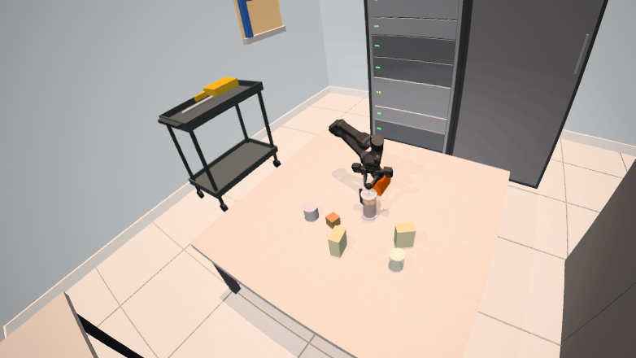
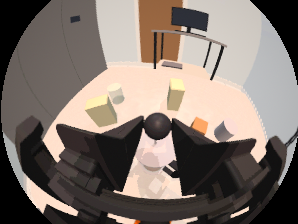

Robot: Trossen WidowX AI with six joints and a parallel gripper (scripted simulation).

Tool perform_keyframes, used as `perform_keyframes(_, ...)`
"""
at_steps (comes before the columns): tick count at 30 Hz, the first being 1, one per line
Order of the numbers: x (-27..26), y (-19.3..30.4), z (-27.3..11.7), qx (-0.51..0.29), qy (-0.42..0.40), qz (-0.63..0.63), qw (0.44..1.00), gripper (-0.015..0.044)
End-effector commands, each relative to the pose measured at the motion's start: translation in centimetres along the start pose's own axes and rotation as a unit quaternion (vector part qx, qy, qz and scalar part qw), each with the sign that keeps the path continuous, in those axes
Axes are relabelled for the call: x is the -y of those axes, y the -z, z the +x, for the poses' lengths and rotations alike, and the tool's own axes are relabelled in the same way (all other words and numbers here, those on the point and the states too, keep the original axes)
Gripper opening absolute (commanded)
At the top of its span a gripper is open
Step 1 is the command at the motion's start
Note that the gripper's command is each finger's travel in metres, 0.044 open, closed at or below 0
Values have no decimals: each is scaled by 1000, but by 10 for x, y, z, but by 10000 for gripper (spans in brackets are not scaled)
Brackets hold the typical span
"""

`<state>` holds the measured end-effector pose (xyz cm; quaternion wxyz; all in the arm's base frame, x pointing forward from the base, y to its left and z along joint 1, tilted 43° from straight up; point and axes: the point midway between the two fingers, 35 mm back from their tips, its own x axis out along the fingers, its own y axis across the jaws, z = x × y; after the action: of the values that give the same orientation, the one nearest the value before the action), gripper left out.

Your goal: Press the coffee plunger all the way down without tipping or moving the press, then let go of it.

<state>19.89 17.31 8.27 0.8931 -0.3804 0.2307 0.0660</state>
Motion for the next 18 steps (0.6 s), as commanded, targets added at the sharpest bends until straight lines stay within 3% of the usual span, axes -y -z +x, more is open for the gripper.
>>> perform_keyframes(1, 1, 19, 8, -19, -2, -14, 1000, 124)
perform_keyframes(18, 1, 15, 12, -19, -1, -13, 1000, 124)
